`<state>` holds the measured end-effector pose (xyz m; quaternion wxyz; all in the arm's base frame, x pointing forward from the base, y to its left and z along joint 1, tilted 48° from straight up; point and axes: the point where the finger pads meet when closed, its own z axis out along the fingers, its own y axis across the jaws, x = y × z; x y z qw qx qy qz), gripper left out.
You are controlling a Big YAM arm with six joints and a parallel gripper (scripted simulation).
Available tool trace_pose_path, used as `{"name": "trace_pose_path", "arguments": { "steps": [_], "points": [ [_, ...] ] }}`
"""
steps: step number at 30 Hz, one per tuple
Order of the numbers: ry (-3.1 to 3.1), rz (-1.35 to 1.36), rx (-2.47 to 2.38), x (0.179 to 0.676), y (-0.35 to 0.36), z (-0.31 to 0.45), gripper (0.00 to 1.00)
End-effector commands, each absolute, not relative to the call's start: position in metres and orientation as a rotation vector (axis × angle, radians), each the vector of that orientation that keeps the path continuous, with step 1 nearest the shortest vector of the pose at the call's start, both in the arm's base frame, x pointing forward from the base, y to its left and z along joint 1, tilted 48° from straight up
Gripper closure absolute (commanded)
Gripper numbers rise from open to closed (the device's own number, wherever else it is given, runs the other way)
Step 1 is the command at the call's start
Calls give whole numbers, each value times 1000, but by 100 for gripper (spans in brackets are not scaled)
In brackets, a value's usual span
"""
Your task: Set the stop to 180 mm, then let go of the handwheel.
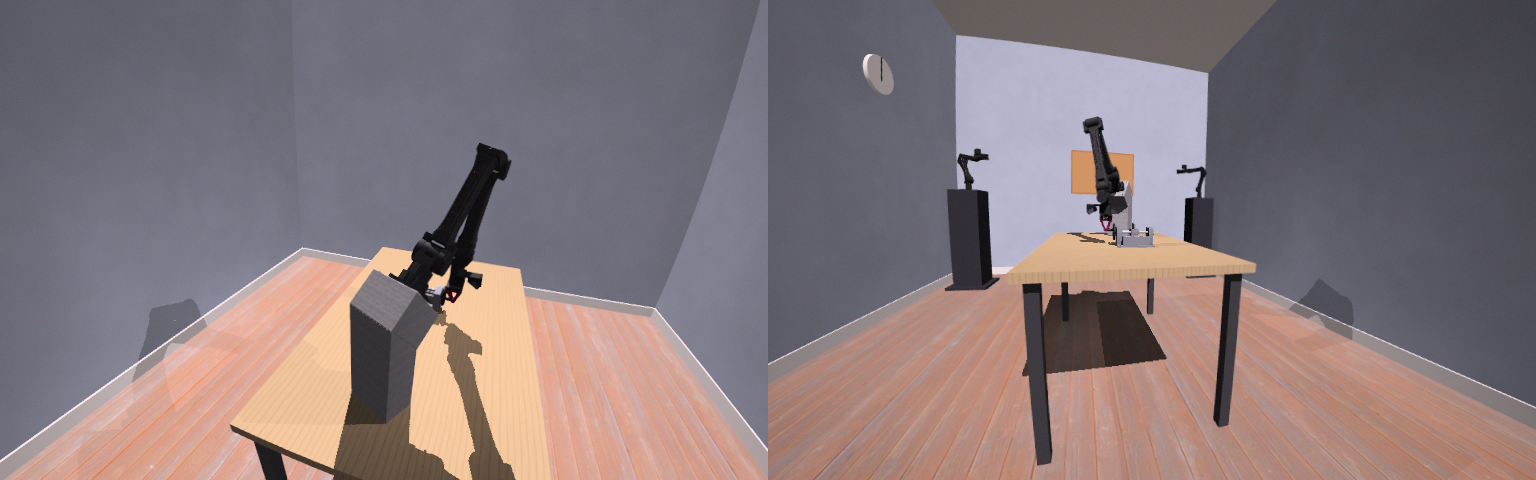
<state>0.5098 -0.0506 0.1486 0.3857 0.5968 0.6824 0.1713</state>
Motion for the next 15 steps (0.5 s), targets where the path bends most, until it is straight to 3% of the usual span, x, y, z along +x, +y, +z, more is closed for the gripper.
{"name": "trace_pose_path", "arguments": {
  "steps": [1, 15],
  "points": [
    [1758, 385, 1555, 505, -62, 129, 94],
    [1732, 410, 1534, 534, -66, 131, 94]
  ]
}}
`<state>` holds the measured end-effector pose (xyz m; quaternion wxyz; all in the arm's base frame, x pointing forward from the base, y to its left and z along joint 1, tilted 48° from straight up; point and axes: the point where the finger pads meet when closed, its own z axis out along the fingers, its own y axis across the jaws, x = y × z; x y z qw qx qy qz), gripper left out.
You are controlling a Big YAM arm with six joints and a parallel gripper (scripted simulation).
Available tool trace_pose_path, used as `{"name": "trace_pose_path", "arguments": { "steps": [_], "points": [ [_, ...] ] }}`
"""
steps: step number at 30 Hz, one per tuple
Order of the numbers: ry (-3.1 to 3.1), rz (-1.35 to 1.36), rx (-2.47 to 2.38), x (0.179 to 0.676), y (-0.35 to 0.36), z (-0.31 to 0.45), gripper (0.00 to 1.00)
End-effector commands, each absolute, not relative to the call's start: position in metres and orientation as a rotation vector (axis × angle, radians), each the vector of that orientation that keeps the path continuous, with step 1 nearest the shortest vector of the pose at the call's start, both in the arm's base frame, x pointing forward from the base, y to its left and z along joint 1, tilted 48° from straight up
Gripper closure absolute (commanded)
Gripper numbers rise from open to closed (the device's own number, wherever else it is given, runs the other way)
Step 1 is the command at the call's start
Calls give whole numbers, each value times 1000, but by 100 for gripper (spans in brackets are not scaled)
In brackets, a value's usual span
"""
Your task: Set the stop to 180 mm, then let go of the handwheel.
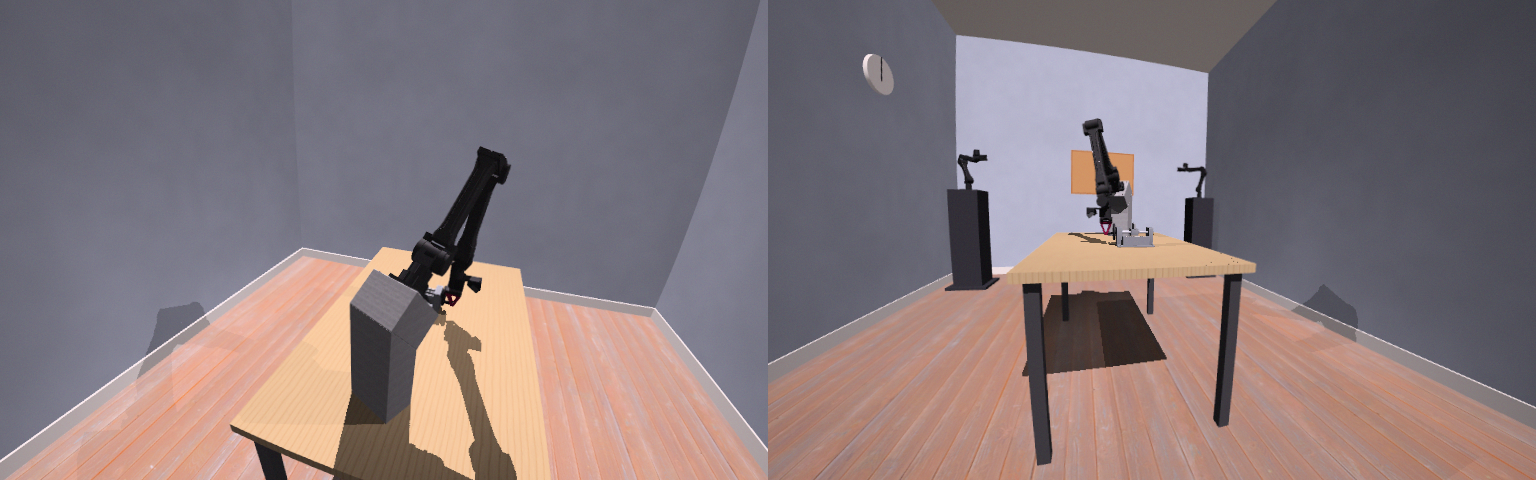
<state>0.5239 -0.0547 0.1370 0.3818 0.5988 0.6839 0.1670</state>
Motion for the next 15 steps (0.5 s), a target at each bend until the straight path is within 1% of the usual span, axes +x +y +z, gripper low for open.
{"name": "trace_pose_path", "arguments": {
  "steps": [1, 8, 15],
  "points": [
    [1732, 410, 1534, 534, -66, 131, 94],
    [1749, 394, 1548, 532, -66, 121, 94],
    [1739, 399, 1558, 547, -65, 130, 94]
  ]
}}
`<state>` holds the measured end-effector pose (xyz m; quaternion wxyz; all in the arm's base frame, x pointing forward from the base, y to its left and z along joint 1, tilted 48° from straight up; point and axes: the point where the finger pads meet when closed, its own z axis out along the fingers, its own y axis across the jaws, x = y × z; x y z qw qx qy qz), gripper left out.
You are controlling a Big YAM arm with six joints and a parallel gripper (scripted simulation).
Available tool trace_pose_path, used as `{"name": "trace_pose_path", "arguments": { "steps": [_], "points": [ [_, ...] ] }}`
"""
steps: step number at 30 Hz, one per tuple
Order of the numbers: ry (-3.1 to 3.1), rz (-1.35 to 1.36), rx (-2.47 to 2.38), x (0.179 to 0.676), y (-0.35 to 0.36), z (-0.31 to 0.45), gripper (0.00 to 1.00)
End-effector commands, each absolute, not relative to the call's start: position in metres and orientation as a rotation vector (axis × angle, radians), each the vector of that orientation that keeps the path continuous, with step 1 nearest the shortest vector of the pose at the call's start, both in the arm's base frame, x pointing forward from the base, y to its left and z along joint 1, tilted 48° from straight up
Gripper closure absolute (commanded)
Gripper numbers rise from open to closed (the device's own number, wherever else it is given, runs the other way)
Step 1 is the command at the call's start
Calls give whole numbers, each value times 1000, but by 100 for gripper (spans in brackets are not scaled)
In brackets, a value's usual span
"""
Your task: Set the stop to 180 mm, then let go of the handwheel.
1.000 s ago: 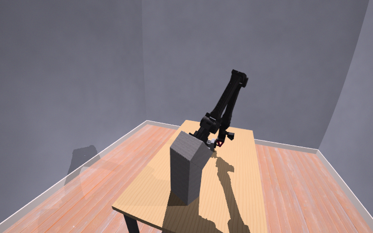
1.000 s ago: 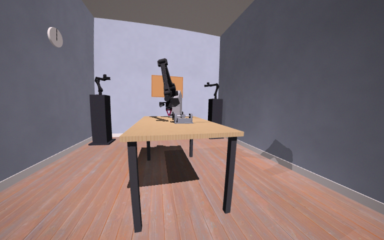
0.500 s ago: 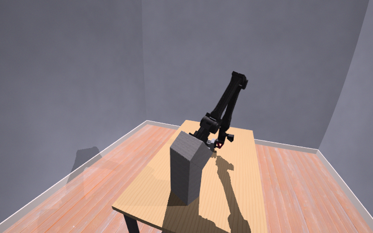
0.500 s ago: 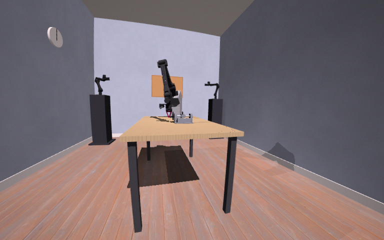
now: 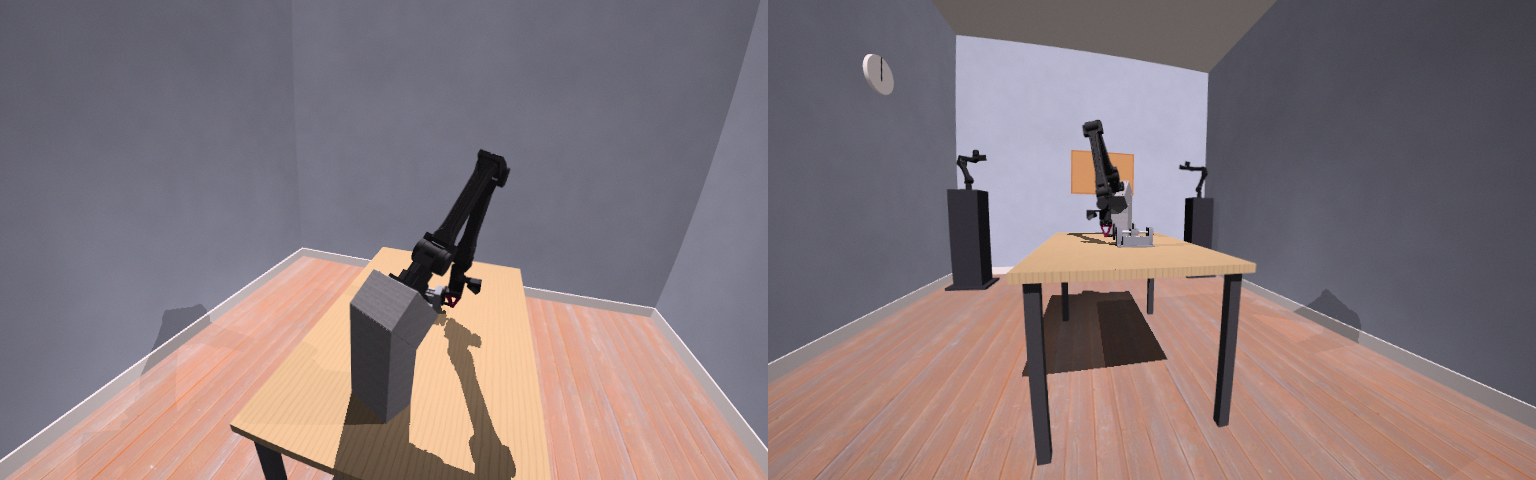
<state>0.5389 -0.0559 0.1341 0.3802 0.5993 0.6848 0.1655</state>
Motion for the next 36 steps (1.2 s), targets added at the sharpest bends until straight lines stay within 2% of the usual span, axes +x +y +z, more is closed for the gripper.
{"name": "trace_pose_path", "arguments": {
  "steps": [1, 36],
  "points": [
    [1741, 402, 1556, 550, -63, 131, 94],
    [1750, 429, 1530, 582, -42, 158, 94]
  ]
}}
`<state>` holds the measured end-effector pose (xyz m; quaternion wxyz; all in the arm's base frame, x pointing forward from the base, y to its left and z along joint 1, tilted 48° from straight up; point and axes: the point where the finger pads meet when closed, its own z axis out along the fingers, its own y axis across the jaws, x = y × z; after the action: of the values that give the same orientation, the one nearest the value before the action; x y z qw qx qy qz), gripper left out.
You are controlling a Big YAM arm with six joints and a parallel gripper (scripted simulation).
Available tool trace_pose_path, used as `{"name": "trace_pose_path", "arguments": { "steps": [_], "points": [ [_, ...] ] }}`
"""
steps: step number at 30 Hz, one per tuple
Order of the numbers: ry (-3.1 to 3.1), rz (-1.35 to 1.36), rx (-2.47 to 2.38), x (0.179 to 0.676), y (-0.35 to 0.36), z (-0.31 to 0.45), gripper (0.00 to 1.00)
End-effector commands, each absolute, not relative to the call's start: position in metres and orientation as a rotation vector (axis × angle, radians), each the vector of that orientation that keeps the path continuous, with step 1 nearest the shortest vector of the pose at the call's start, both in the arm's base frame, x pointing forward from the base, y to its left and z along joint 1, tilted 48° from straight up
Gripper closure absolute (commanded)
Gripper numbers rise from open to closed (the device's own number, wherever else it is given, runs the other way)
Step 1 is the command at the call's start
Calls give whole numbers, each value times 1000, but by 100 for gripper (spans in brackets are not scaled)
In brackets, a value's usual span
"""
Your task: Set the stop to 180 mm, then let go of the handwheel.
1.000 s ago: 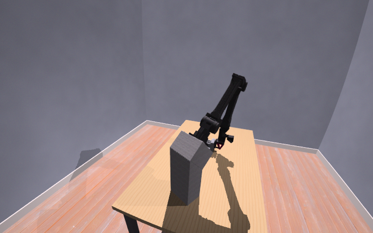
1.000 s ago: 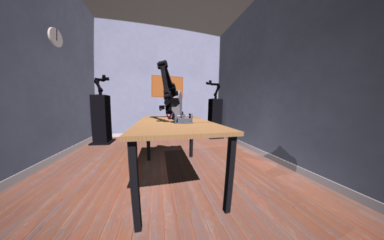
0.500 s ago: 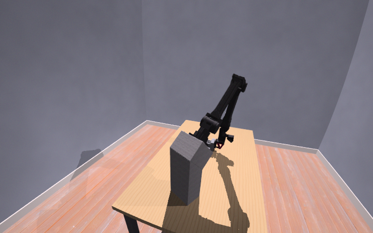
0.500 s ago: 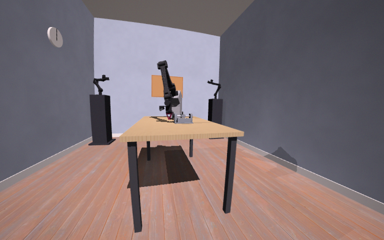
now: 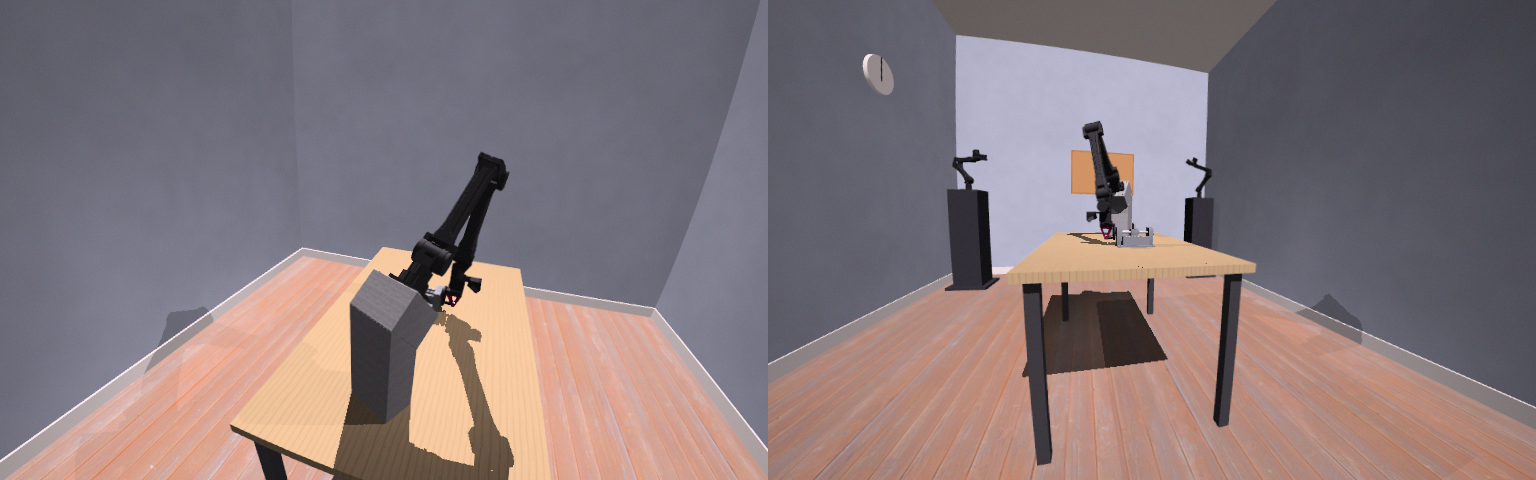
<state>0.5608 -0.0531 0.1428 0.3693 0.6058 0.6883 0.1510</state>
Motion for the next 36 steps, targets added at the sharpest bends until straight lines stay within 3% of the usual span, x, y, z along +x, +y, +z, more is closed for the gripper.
{"name": "trace_pose_path", "arguments": {
  "steps": [1, 36],
  "points": [
    [1750, 429, 1530, 582, -42, 158, 94],
    [1728, 451, 1515, 596, -33, 198, 94]
  ]
}}
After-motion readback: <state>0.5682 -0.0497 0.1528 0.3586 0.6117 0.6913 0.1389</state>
